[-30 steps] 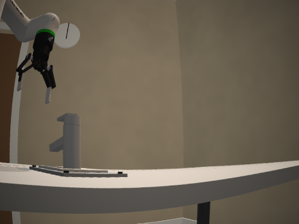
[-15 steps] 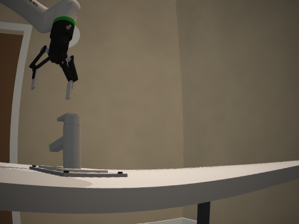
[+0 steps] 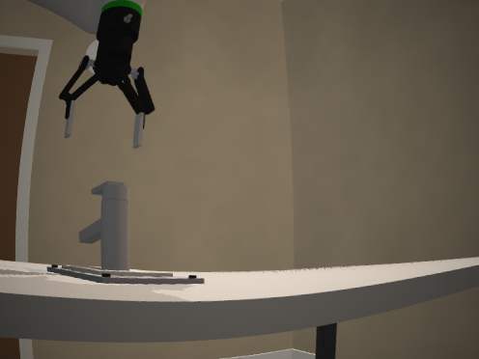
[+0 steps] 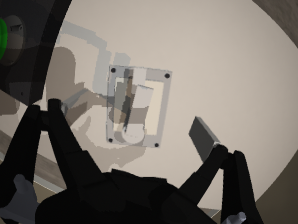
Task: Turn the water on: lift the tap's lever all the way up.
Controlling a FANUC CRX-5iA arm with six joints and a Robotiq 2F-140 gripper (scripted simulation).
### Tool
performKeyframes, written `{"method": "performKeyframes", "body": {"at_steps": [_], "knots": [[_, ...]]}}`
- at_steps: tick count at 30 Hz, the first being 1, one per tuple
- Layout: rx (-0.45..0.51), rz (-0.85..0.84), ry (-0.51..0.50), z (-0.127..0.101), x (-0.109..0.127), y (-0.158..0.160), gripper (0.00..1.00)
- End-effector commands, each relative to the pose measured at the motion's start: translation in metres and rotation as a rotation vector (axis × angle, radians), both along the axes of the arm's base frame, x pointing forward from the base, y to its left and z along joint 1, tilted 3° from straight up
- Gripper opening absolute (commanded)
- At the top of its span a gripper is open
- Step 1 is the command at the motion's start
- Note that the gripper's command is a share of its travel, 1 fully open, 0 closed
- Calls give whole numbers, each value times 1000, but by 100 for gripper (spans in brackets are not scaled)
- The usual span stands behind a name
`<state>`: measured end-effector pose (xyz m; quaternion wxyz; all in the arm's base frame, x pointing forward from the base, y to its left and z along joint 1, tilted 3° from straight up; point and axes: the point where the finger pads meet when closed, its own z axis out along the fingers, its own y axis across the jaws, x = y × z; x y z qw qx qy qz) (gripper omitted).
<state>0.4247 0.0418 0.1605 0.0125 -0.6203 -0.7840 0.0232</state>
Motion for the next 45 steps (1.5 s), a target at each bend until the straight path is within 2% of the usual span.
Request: {"method": "performKeyframes", "body": {"at_steps": [1,3,4,45], "knots": [[7,-10,-3,0,3,-7,100],[7,-10,-3,0,3,-7,100],[7,-10,-3,0,3,-7,0],[7,-10,-3,0,3,-7,0]]}}
